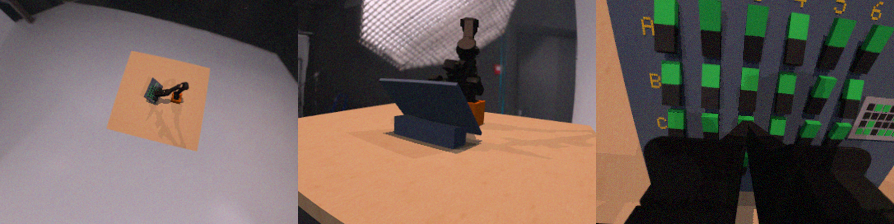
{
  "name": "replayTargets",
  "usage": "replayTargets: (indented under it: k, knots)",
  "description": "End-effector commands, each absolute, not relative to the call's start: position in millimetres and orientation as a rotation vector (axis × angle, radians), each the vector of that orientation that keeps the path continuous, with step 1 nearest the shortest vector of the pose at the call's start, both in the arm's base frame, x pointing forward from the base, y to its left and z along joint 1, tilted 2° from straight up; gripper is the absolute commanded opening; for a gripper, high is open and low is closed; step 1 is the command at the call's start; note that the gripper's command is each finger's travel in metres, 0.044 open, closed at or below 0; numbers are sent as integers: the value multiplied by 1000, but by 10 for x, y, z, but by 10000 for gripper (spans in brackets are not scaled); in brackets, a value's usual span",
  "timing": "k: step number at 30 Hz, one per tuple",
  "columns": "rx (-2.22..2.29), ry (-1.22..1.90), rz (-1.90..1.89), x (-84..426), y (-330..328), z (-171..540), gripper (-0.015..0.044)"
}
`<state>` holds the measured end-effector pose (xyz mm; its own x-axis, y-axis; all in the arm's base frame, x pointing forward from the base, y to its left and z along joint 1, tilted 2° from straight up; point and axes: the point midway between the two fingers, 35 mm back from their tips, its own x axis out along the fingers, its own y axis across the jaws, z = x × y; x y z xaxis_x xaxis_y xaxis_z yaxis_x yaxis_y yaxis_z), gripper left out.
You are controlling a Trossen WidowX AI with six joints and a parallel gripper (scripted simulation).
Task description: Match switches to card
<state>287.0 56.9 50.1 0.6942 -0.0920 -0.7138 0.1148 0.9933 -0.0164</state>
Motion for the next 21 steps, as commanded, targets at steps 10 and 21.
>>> replayTargets:
  k: [10,21]
  knots:
    - [28,798,-109,2879,574,480,0]
    - [28,798,-110,2890,573,470,0]
